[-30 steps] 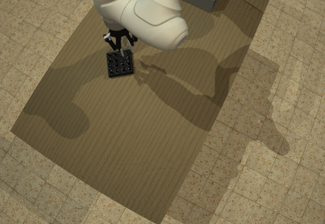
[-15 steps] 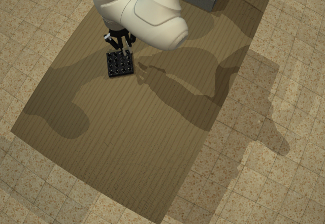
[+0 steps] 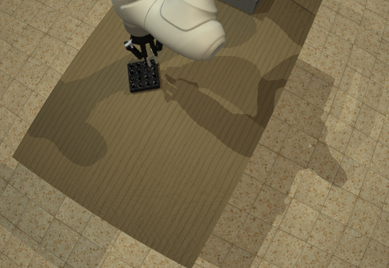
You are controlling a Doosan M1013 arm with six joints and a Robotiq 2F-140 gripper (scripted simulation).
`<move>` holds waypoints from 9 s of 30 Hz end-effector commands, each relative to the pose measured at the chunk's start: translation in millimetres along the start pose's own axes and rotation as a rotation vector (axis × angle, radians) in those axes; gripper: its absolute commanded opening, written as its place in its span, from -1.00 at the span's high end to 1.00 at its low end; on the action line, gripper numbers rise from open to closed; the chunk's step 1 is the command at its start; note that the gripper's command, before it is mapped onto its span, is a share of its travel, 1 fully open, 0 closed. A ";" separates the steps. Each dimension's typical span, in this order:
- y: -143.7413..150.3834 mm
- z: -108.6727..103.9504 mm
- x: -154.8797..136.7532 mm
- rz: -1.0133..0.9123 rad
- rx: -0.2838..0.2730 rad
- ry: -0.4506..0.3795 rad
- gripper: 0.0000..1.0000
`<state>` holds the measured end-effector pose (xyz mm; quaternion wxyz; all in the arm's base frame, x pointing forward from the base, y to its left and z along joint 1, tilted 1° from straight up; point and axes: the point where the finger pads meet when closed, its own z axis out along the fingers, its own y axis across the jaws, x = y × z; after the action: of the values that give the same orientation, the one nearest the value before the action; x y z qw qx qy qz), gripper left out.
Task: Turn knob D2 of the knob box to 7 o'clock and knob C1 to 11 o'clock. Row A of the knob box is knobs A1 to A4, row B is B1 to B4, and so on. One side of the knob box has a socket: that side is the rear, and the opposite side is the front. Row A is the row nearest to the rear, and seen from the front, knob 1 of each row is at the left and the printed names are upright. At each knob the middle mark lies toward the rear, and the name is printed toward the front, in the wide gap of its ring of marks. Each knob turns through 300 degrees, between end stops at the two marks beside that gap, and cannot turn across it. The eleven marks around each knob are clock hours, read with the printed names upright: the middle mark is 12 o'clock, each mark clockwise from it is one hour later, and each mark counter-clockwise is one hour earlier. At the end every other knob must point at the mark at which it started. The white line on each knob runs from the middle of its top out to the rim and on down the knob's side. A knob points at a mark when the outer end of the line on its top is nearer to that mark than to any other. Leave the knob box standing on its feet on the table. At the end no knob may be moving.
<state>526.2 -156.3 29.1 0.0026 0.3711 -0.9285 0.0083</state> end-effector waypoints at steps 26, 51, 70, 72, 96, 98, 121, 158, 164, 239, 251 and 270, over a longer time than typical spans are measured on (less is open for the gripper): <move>-1.9 22.4 1.6 0.003 0.004 0.002 0.77; -1.9 40.9 1.4 0.003 0.004 0.002 0.77; -1.9 41.1 1.3 0.003 0.004 0.002 0.77; -1.9 41.1 1.3 0.003 0.004 0.002 0.77; -2.0 41.1 1.7 0.003 0.004 0.002 0.77; -2.0 41.1 2.2 0.003 0.004 0.002 0.77; -2.2 41.1 4.0 0.003 0.004 0.002 0.77; -2.7 41.1 4.2 0.003 0.004 0.002 0.77; -2.7 41.1 4.2 0.003 0.004 0.002 0.77; -2.7 55.1 4.3 0.003 0.004 0.002 0.77; -2.7 55.1 4.3 0.003 0.004 0.002 0.77; -2.7 55.1 4.3 0.003 0.004 0.002 0.90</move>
<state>526.8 -159.8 -23.3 0.0012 0.3692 -0.9293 0.0103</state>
